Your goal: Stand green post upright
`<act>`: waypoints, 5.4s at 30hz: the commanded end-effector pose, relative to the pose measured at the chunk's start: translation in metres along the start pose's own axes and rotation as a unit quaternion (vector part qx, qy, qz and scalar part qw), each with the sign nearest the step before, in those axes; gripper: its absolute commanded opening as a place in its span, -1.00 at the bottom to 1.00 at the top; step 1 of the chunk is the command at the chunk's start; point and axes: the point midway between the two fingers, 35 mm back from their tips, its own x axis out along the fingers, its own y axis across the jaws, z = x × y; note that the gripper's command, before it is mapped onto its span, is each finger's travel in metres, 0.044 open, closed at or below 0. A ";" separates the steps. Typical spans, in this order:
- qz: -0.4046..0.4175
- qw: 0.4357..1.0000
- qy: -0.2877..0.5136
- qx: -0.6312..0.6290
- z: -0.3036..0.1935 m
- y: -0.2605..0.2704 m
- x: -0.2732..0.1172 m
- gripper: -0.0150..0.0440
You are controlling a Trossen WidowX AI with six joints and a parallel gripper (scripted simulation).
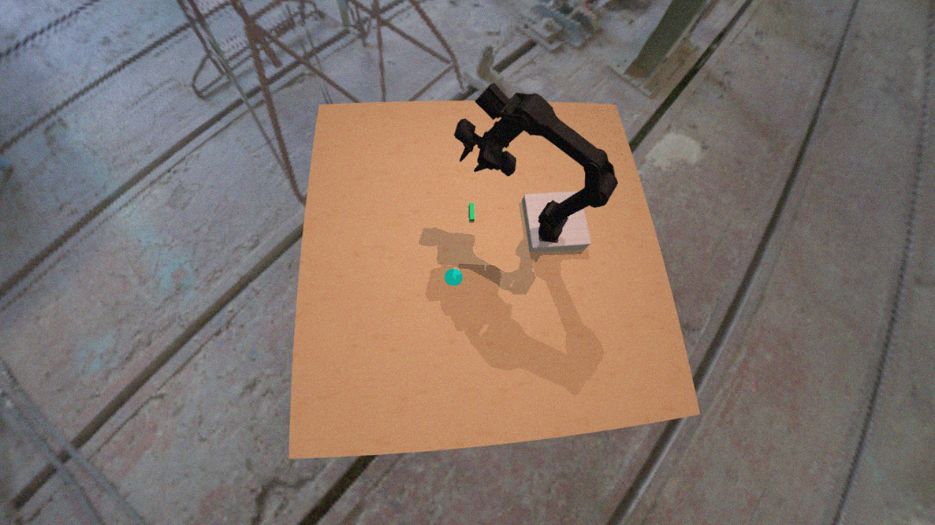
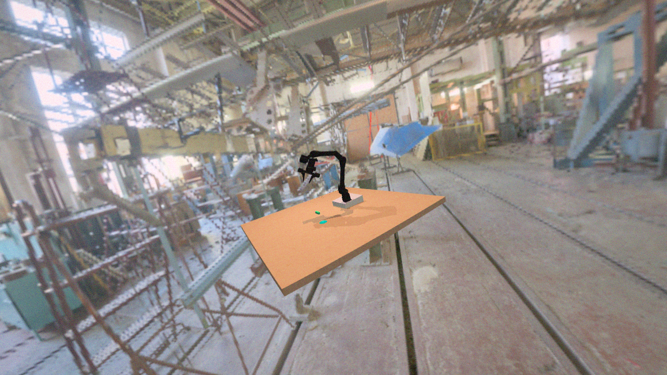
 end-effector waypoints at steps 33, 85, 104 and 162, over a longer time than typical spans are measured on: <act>0.271 0.951 0.078 -0.129 -0.040 0.134 0.195 0.30; 0.271 0.951 0.079 -0.129 -0.027 0.106 0.143 -0.42; 0.269 0.953 0.083 -0.114 -0.001 0.092 0.133 -0.42; 0.255 0.961 0.105 0.000 0.158 0.083 0.159 -0.42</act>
